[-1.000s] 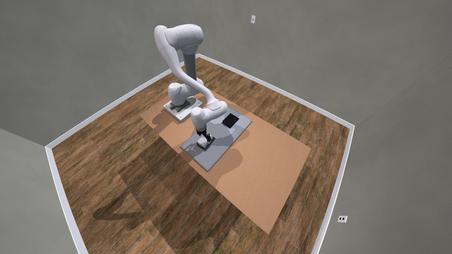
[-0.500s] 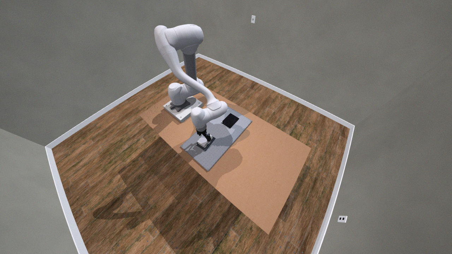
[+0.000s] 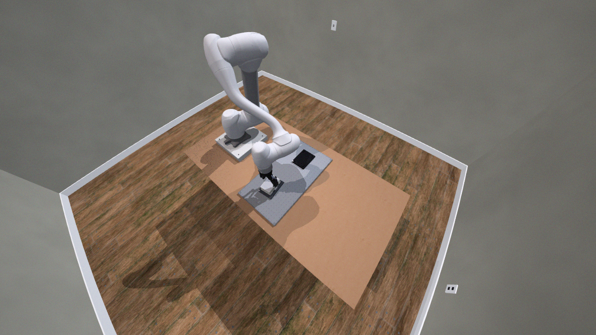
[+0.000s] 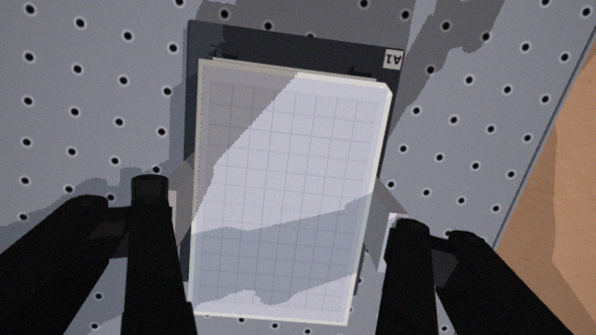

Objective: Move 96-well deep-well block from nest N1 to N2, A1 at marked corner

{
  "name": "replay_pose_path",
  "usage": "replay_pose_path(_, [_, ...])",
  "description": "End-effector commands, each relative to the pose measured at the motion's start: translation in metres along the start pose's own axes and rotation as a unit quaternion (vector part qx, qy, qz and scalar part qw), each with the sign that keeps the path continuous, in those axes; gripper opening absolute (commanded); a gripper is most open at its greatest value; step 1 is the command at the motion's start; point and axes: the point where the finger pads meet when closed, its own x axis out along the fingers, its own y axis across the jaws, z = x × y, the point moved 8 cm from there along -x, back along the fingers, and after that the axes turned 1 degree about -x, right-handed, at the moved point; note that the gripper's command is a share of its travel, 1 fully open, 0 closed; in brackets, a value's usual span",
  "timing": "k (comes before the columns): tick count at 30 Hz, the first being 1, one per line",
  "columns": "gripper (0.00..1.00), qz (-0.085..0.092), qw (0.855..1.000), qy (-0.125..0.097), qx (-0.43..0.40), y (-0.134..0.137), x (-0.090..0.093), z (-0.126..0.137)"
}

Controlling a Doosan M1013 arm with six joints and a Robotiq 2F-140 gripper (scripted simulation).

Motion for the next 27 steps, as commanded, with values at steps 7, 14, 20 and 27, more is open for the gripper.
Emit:
replay_pose_path(7, [0.0, 0.0, 1.0, 0.0, 0.0, 0.0, 0.0011, 0.0])
replay_pose_path(14, [0.0, 0.0, 1.0, 0.0, 0.0, 0.0, 0.0022, 0.0])
replay_pose_path(20, [0.0, 0.0, 1.0, 0.0, 0.0, 0.0, 0.0032, 0.0])
replay_pose_path(27, [0.0, 0.0, 1.0, 0.0, 0.0, 0.0, 0.0041, 0.0])
